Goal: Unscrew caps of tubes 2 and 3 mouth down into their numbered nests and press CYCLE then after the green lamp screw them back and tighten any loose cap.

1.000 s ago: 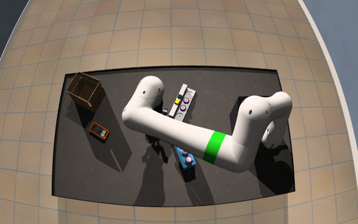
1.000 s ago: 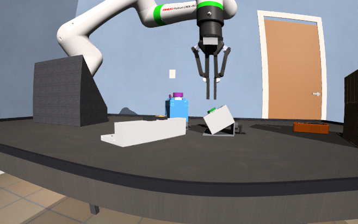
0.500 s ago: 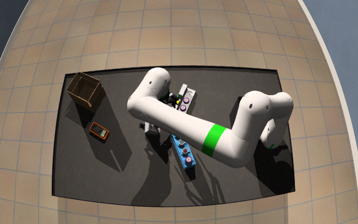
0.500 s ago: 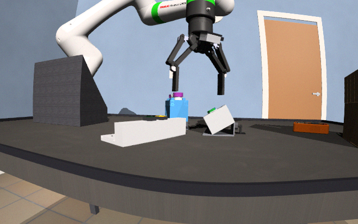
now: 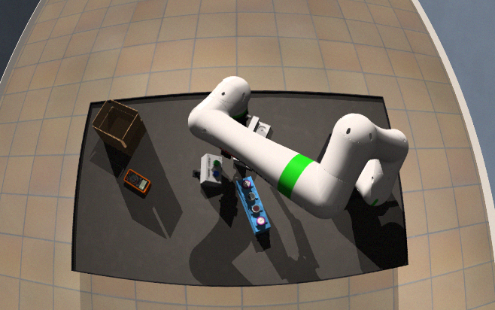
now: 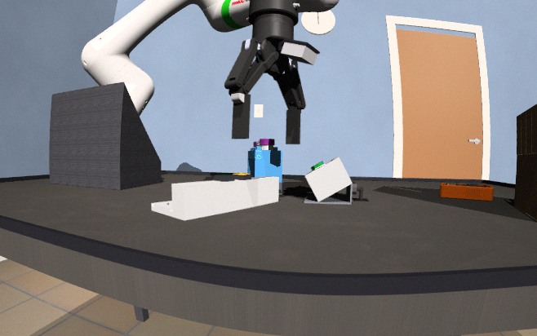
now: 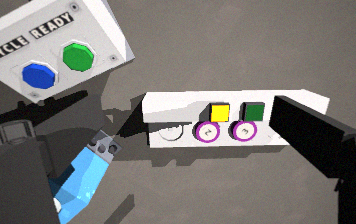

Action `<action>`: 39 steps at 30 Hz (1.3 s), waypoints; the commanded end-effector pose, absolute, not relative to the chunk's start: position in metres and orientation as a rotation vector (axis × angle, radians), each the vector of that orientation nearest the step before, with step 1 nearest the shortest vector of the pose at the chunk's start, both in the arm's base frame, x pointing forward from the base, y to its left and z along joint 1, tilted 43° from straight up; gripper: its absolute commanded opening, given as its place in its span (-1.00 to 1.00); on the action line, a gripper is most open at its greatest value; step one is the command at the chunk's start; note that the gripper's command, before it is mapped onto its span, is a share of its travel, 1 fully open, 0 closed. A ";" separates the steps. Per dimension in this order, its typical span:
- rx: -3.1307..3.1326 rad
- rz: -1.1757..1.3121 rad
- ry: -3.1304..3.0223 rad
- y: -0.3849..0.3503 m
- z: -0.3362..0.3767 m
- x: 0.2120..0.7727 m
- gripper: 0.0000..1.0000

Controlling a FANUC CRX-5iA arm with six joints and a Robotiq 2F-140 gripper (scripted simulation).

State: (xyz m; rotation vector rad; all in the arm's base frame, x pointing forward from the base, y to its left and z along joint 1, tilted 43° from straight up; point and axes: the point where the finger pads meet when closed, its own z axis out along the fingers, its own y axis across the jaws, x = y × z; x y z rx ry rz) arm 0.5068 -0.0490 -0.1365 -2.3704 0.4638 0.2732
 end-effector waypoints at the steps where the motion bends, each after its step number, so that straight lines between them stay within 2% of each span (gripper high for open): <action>1: -2.364 0.254 0.442 -0.066 -0.154 0.494 1.00; 7: -2.364 0.254 0.442 -0.091 -0.182 0.472 1.00; 39: -2.364 0.254 0.442 -0.091 -0.182 0.472 1.00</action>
